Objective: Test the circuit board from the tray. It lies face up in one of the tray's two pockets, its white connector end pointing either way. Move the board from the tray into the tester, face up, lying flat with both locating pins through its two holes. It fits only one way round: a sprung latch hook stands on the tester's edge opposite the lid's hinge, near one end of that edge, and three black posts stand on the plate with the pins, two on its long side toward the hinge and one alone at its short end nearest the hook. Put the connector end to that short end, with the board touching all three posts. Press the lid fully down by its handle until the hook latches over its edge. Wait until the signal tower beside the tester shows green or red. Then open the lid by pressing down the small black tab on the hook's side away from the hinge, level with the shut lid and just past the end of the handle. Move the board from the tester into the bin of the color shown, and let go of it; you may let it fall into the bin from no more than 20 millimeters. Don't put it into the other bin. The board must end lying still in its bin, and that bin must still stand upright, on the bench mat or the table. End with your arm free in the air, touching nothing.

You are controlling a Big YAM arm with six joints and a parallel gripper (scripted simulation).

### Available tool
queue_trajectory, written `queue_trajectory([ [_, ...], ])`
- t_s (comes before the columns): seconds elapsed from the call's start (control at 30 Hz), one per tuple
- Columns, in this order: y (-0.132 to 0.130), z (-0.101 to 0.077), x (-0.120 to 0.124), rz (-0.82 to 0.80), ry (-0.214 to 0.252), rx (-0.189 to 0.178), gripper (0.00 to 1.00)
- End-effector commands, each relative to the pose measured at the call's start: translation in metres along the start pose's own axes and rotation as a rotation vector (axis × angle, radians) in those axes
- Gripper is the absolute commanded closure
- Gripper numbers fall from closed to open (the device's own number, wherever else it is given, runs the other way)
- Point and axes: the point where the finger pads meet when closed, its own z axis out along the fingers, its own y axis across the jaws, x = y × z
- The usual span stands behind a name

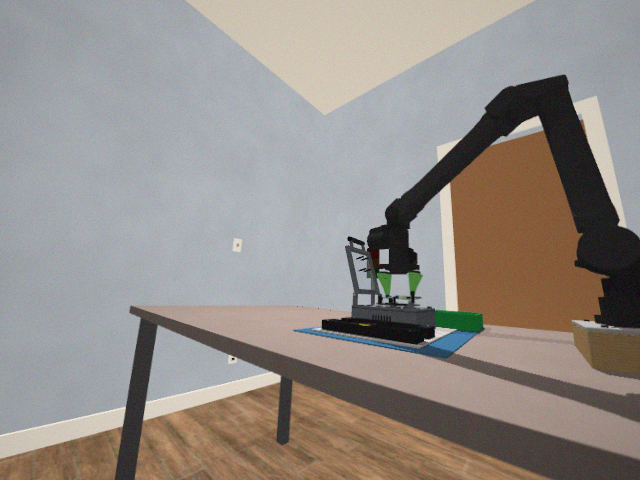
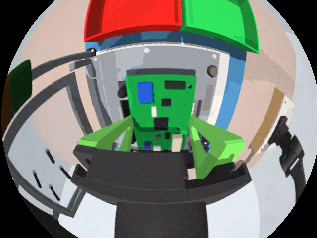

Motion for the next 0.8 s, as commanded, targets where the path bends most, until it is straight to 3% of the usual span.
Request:
queue_trajectory([
  [0.0,0.0049,-0.0103,-0.0067,0.007,-0.002,-0.018,0.28],
  [0.77,0.0016,-0.0097,-0.0062,0.007,-0.001,-0.015,0.28],
])
